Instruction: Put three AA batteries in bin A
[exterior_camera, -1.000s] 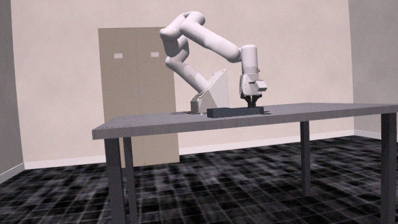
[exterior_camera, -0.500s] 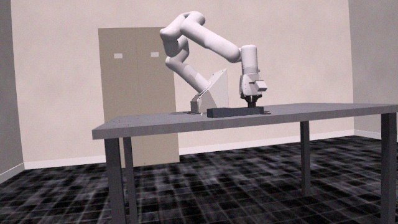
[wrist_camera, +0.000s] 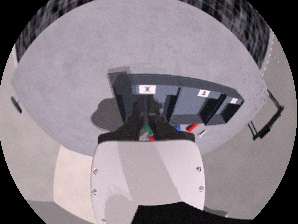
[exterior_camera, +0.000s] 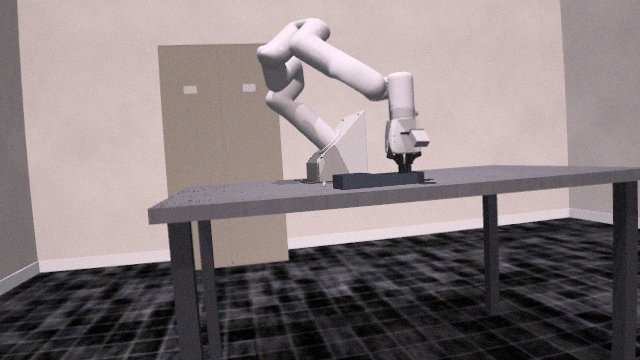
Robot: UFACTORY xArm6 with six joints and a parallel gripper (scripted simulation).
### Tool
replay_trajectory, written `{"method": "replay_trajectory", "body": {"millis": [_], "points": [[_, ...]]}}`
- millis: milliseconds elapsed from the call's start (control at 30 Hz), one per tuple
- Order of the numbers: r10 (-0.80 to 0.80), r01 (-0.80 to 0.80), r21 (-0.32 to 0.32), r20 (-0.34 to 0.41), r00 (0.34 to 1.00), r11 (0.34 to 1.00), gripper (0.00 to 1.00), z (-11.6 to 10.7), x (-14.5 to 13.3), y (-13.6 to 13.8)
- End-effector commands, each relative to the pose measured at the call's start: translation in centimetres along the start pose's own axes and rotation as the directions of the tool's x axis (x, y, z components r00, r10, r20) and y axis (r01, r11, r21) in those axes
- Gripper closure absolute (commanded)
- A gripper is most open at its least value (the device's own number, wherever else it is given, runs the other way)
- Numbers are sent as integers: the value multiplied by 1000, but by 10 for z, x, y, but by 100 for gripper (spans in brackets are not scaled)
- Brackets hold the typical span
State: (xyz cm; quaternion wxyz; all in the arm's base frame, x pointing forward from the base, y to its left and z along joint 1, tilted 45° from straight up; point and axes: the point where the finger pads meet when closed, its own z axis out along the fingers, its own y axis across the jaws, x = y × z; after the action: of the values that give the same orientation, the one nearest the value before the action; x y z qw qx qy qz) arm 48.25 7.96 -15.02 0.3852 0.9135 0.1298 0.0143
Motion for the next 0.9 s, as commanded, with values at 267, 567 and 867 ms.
{"method": "replay_trajectory", "body": {"millis": [267, 567, 867], "points": [[1, -1, 1, -4, 1000, 1000, 93, -4, 1, 0], [1, -1, 1, -4, 1000, 1000, 93, -14, 1, 0], [1, -1, 1, -4, 1000, 1000, 93, -26, 1, 0]]}}
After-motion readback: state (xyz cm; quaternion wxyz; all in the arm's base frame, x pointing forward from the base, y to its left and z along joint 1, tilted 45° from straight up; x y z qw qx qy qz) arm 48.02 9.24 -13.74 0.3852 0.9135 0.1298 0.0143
